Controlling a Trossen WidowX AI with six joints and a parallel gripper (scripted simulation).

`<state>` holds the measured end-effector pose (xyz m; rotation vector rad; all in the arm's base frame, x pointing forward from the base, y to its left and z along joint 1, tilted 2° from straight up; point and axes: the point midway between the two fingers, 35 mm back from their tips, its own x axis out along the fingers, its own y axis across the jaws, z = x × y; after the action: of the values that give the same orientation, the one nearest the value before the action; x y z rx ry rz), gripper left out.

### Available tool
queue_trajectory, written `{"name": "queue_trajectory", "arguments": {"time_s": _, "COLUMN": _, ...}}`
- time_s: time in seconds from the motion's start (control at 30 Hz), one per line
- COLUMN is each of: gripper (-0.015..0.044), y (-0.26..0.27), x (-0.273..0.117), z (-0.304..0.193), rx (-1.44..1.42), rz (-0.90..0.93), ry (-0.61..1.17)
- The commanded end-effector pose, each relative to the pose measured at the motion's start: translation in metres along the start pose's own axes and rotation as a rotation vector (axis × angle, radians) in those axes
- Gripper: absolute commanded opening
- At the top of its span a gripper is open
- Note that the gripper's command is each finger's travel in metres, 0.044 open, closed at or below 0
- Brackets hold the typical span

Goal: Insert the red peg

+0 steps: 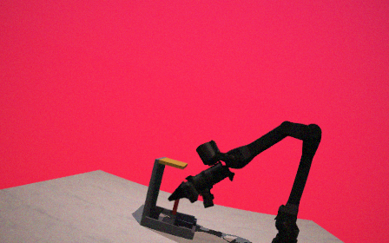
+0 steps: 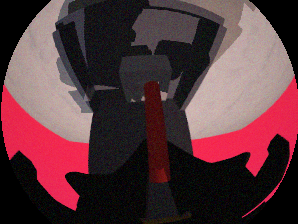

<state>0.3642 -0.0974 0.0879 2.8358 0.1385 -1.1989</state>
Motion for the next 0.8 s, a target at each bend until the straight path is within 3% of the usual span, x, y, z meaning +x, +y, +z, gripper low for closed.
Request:
{"name": "queue_trajectory", "arguments": {"time_s": 0.0, "gripper": 0.0000, "y": 0.0010, "x": 0.0024, "z": -0.0021, "rx": 0.006, "rz": 0.003, "ry": 0.000}}
{"name": "queue_trajectory", "arguments": {"time_s": 0.77, "gripper": 0.0000, "y": 0.0027, "x": 0.0104, "z": -0.0104, "rx": 0.006, "rz": 0.004, "ry": 0.001}}
